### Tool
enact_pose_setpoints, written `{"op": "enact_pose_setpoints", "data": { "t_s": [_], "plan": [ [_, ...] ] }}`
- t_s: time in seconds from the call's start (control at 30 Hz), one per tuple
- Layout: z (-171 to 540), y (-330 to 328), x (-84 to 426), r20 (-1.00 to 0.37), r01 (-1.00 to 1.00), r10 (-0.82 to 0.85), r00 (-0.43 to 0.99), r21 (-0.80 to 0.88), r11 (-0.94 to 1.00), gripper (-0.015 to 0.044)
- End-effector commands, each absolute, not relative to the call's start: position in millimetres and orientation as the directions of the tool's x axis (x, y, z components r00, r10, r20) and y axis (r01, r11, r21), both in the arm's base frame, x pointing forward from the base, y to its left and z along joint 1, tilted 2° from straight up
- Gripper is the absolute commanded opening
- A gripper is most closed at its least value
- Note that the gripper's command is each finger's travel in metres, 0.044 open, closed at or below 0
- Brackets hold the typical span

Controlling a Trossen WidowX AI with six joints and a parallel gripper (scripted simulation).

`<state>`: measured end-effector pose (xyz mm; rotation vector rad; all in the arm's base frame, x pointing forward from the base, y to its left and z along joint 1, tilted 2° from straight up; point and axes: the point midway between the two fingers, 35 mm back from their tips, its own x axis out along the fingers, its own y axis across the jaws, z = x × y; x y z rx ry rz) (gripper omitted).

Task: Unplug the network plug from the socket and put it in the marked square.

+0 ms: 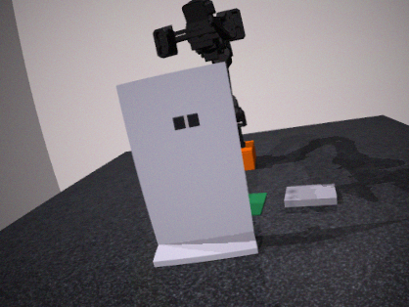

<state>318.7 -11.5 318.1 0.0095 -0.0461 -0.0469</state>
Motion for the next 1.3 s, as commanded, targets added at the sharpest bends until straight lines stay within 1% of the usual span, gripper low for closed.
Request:
{"op": "enact_pose_setpoints", "data": {
  "t_s": [0.0,0.07,0.27,0.3,0.57,0.83,1.07,1.27],
  "plan": [
    [317,-12,319,0.046,0.045,-0.046,0.998,0.016,0.999,0.0374],
    [312,-14,322,0.043,0.031,-0.033,0.999,0.061,0.998,0.0321],
    [288,-24,331,0.031,-0.03,0.023,0.999,0.262,0.965,0.0164],
    [284,-26,332,0.029,-0.039,0.032,0.999,0.295,0.955,0.0156],
    [250,-43,334,0.009,-0.089,0.101,0.995,0.548,0.832,0.0156],
    [218,-57,326,-0.006,-0.109,0.175,0.985,0.762,0.638,0.0156],
    [192,-66,311,-0.014,-0.092,0.24,0.971,0.901,0.425,0.0156],
    [171,-70,294,-0.019,-0.049,0.295,0.955,0.974,0.221,0.0156]
  ]
}}
